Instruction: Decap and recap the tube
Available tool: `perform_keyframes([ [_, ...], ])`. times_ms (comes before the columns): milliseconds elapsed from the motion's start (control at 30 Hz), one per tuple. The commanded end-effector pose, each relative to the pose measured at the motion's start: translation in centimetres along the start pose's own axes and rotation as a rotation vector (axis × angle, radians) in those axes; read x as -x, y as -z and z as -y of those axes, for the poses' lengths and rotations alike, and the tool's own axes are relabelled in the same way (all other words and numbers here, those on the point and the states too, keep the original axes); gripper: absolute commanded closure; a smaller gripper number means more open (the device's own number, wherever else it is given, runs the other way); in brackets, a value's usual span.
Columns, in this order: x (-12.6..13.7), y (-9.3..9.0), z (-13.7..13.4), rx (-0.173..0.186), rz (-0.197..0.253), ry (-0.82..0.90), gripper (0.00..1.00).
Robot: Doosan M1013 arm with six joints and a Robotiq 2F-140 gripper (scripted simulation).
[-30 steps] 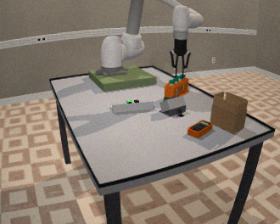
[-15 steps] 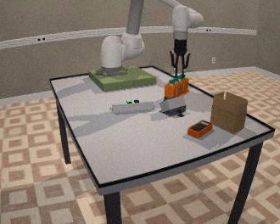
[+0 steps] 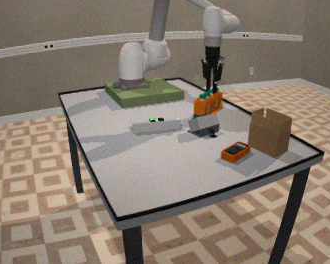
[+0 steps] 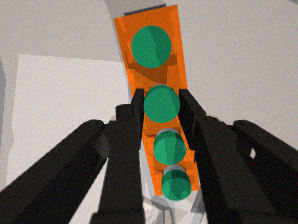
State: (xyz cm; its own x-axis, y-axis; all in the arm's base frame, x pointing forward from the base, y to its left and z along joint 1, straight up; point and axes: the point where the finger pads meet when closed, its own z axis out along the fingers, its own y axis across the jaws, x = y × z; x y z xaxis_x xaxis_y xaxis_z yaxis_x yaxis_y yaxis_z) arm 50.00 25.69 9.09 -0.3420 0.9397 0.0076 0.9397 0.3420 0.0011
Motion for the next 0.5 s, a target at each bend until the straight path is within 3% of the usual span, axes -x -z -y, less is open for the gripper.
perform_keyframes([
  [0, -0.02, 0.06, -0.05, 0.002, 0.007, -0.147, 0.7],
  [200, -0.02, 0.06, -0.05, 0.002, 0.007, -0.199, 0.7],
  [233, -0.01, -0.03, -0.05, 0.002, 0.007, -0.199, 0.59],
  [467, -0.02, -0.03, -0.05, 0.002, 0.007, -0.199, 0.59],
])
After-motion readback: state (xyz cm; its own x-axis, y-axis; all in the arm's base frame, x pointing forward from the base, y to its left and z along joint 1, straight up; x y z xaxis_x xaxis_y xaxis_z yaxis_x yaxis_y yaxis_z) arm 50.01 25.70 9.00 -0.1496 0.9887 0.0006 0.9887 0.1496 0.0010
